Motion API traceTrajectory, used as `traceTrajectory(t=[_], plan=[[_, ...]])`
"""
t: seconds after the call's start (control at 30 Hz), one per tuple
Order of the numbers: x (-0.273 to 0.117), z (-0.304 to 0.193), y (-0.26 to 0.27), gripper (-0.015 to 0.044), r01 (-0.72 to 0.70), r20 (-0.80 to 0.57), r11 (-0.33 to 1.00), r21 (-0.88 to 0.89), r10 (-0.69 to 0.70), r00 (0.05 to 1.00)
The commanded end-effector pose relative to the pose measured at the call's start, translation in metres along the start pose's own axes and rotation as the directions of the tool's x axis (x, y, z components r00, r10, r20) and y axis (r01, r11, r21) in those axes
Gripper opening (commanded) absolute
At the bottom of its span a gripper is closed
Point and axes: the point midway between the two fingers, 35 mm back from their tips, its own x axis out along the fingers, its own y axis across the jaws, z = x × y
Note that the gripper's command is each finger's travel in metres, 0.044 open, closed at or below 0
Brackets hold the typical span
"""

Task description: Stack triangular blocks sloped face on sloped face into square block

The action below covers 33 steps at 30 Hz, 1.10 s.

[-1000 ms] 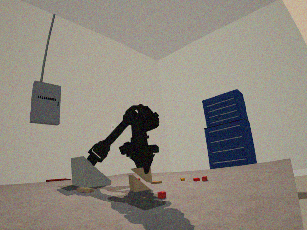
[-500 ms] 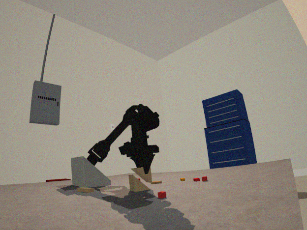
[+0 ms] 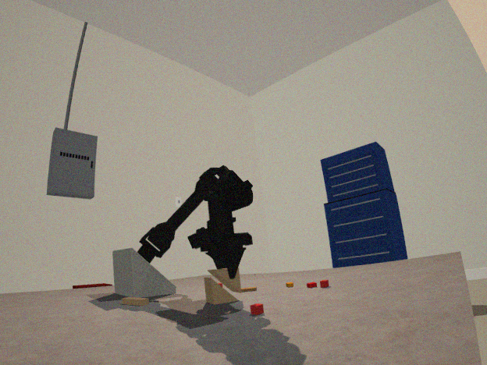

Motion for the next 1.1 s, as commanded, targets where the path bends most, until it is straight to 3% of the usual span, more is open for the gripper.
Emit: traceTrajectory(t=[0.0, 1.07], plan=[[0.003, 0.001, -0.001, 0.0000, 0.002, -0.004, 1.000, 0.005, -0.002, 1.000], [0.015, 0.007, -0.002, 0.0000, 0.001, -0.004, 1.000, 0.004, -0.001, 1.000]])
